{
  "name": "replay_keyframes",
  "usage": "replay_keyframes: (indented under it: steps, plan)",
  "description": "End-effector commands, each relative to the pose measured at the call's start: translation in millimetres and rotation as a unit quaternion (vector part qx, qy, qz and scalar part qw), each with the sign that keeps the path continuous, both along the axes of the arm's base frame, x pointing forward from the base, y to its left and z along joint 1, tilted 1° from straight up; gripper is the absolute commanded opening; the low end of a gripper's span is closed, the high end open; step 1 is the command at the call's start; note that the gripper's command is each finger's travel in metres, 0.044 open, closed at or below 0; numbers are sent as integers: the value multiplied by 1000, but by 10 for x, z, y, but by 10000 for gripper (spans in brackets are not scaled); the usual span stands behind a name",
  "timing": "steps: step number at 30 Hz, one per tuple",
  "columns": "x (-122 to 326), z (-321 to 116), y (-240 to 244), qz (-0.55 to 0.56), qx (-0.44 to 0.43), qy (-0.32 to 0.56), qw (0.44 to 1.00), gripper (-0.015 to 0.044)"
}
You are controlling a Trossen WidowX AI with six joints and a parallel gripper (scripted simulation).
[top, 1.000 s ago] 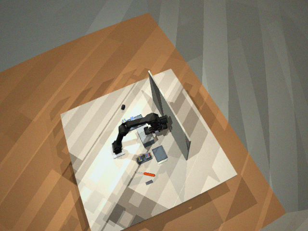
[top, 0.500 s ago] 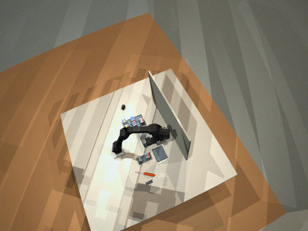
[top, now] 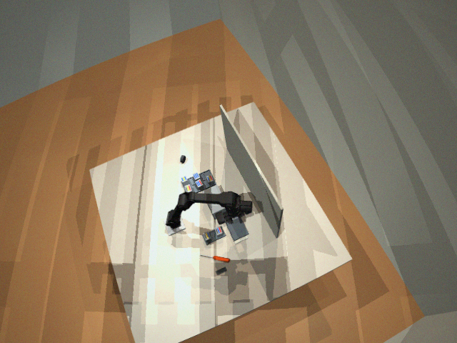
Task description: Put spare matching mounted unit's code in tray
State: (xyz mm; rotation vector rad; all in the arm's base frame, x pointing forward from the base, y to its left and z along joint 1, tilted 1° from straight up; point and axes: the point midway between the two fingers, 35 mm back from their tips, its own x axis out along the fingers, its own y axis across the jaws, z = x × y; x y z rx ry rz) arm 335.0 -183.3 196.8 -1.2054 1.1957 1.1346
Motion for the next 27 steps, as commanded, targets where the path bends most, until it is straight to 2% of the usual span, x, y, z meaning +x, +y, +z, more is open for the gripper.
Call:
replay_keyframes:
  steps: [1, 27]
  plan:
    - [6, -21, -15, 3, -2, -1, 1000, 0]
    - [48, -198, -36, 3, -1, 1, 1000, 0]
